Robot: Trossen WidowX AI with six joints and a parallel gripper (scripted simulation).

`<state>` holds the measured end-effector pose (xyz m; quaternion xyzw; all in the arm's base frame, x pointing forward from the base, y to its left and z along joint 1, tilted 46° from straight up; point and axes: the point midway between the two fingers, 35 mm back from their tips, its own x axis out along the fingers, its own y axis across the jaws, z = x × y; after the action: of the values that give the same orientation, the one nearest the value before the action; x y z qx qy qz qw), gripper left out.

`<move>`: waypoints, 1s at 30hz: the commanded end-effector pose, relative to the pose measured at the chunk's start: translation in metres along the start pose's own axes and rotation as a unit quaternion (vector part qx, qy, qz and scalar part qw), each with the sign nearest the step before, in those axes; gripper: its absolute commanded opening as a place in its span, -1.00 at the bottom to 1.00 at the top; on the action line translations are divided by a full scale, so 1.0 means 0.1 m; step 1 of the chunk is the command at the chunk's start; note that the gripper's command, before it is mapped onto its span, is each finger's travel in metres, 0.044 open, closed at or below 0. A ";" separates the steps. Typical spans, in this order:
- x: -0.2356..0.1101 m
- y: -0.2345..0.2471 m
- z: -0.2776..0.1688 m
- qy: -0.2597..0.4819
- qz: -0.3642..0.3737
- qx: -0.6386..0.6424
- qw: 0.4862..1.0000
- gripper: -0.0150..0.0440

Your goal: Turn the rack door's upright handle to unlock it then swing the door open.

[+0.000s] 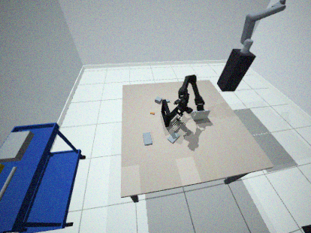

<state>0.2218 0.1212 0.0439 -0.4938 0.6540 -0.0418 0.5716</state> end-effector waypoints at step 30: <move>-0.01 0.66 0.33 -0.003 0.002 0.272 0.962 -0.43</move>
<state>0.2074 0.1670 -0.0039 -0.3411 0.6231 -0.1971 0.6757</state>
